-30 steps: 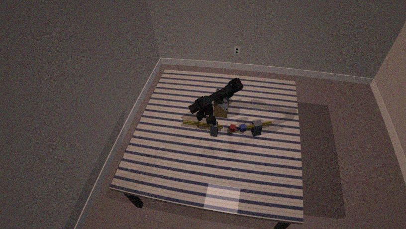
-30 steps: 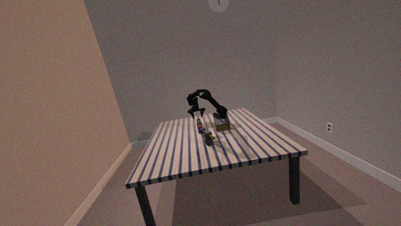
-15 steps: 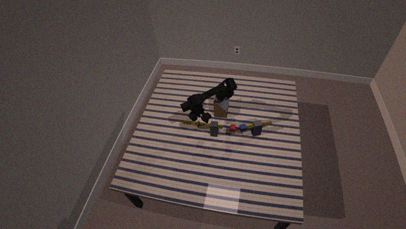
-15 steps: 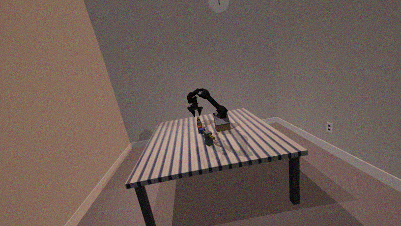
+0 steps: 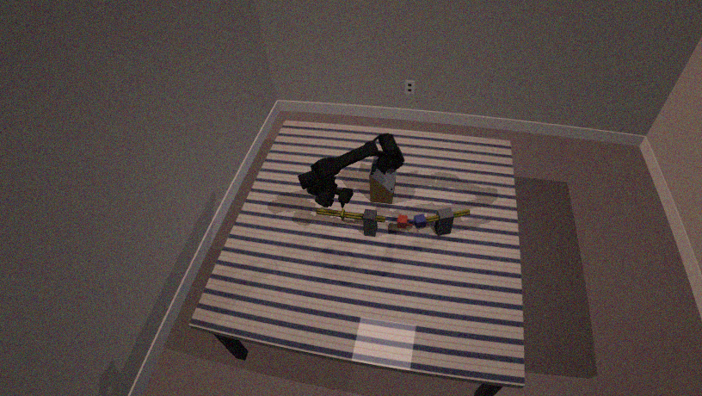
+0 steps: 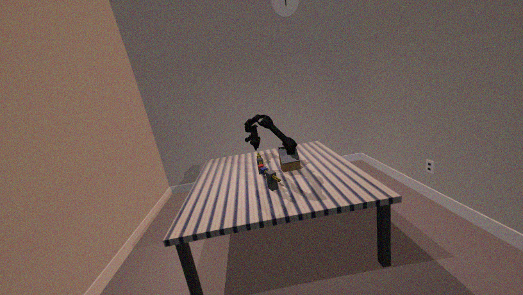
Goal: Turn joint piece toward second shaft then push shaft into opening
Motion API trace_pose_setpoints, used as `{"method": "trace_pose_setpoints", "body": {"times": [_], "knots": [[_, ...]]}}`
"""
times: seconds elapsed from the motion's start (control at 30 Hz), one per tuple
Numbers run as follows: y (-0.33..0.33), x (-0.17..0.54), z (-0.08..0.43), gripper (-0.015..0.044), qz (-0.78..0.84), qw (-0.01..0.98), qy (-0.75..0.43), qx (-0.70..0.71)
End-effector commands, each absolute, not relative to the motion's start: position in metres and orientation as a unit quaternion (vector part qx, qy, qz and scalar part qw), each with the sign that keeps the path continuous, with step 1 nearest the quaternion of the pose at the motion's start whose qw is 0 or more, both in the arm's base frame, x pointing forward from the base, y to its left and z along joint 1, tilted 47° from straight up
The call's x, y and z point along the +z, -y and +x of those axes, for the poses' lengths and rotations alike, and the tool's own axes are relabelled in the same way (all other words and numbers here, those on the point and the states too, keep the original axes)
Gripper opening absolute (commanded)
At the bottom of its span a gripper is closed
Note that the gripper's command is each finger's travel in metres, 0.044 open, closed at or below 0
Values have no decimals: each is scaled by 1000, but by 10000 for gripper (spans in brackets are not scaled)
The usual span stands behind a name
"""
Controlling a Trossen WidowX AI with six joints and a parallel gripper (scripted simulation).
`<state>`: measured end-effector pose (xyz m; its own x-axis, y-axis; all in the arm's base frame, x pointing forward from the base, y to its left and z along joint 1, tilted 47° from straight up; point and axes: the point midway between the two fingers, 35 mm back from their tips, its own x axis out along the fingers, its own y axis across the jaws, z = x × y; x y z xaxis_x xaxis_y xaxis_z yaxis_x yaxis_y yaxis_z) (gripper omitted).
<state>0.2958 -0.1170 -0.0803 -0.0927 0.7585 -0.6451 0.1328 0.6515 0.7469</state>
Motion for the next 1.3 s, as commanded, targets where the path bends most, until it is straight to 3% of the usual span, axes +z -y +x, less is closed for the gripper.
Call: {"method": "trace_pose_setpoints", "body": {"times": [0.0,0.4,1.27], "knots": [[132,-95,296,440,271,617,-678,294],[144,-108,296,440,233,633,-670,311],[115,-137,294,440,465,459,-757,-5]]}}
